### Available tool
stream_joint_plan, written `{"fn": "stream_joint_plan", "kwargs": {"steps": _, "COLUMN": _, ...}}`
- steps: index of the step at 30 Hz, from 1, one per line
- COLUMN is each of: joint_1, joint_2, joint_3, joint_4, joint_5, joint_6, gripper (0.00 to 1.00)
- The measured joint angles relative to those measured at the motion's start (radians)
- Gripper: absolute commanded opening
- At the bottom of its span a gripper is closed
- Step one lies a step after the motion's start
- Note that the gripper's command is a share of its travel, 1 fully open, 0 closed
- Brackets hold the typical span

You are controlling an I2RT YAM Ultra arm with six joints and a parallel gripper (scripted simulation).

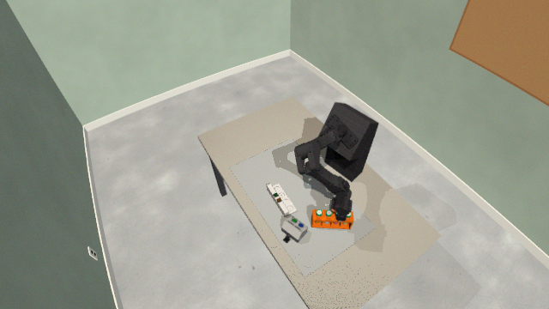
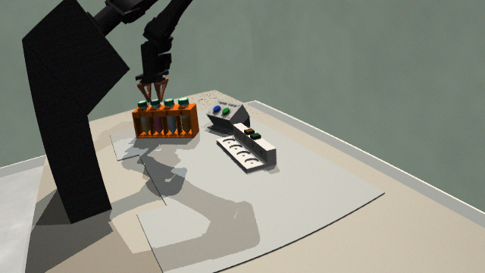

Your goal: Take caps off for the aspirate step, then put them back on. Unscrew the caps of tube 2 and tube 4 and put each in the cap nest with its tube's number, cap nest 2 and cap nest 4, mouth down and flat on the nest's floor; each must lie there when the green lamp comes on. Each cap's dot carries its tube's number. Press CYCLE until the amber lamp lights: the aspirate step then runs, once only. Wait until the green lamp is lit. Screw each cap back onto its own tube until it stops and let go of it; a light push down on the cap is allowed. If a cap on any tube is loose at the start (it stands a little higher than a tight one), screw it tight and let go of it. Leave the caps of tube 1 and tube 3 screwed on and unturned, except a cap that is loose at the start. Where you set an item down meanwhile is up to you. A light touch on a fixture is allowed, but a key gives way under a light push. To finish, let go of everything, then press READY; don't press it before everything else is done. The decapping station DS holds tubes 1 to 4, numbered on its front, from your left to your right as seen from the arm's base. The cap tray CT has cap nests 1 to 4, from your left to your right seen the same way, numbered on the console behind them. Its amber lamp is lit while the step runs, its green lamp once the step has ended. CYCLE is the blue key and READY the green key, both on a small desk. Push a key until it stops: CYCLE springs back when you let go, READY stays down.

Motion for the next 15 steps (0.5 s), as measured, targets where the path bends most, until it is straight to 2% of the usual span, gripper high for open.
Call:
{"fn": "stream_joint_plan", "kwargs": {"steps": 6, "joint_1": 0.002, "joint_2": 0.000, "joint_3": 0.001, "joint_4": -0.002, "joint_5": 0.000, "joint_6": 0.085, "gripper": 0.49}}
{"fn": "stream_joint_plan", "kwargs": {"steps": 7, "joint_1": 0.002, "joint_2": 0.000, "joint_3": 0.001, "joint_4": -0.002, "joint_5": 0.000, "joint_6": 0.091, "gripper": 0.00}}
{"fn": "stream_joint_plan", "kwargs": {"steps": 15, "joint_1": 0.002, "joint_2": 0.000, "joint_3": 0.001, "joint_4": -0.003, "joint_5": 0.001, "joint_6": 0.111, "gripper": 0.00}}
